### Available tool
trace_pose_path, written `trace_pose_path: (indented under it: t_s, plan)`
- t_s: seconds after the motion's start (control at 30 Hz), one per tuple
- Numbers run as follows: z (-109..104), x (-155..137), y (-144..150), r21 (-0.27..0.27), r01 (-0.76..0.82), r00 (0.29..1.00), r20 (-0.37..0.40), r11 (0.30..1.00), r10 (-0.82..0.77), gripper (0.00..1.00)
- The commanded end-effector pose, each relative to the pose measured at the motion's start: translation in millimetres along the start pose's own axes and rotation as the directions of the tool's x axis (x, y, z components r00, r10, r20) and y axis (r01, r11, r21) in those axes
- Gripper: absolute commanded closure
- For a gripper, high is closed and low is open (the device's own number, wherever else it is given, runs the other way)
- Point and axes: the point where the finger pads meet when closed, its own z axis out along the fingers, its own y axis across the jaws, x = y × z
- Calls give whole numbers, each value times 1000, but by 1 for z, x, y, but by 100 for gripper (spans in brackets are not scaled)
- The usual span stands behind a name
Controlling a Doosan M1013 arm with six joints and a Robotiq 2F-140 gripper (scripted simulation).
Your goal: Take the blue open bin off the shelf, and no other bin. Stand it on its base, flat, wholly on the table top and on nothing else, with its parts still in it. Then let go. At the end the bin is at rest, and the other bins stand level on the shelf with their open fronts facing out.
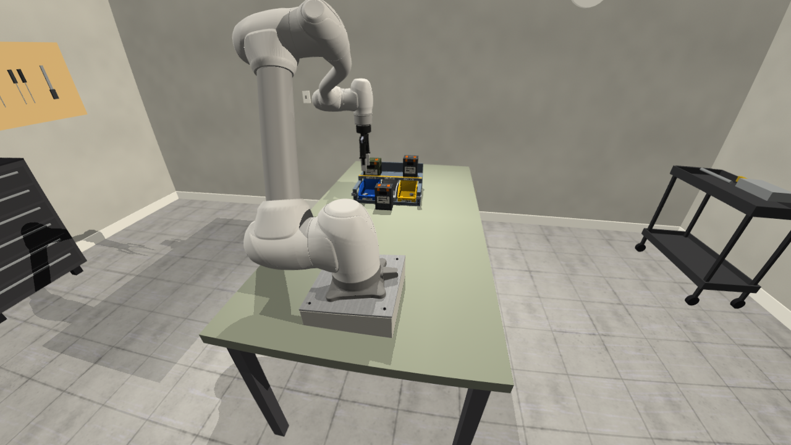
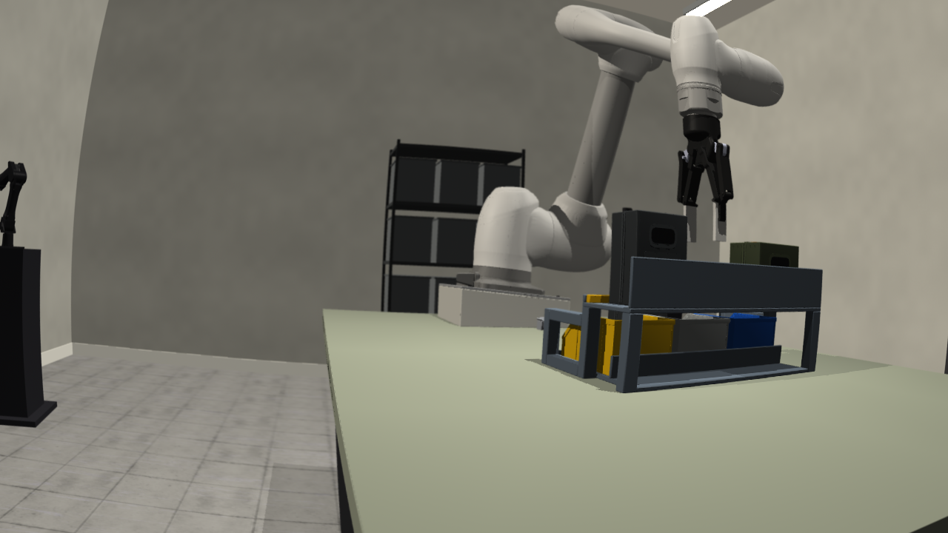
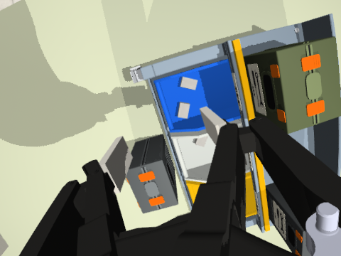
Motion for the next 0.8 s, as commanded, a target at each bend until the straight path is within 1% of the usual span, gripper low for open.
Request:
trace_pose_path:
  t_s: [0.0,0.1,0.5,0.53,0.67,0.77]
  plan:
    - [0,0,0,0,-18,1000,0,1000,18,43]
    - [0,0,0,0,-45,999,0,999,45,43]
    - [0,0,0,0,-45,999,0,999,45,43]
    - [11,0,0,0,-9,1000,0,1000,9,43]
    - [55,0,0,0,-45,999,0,999,45,43]
    - [55,0,0,0,-45,999,0,999,45,43]
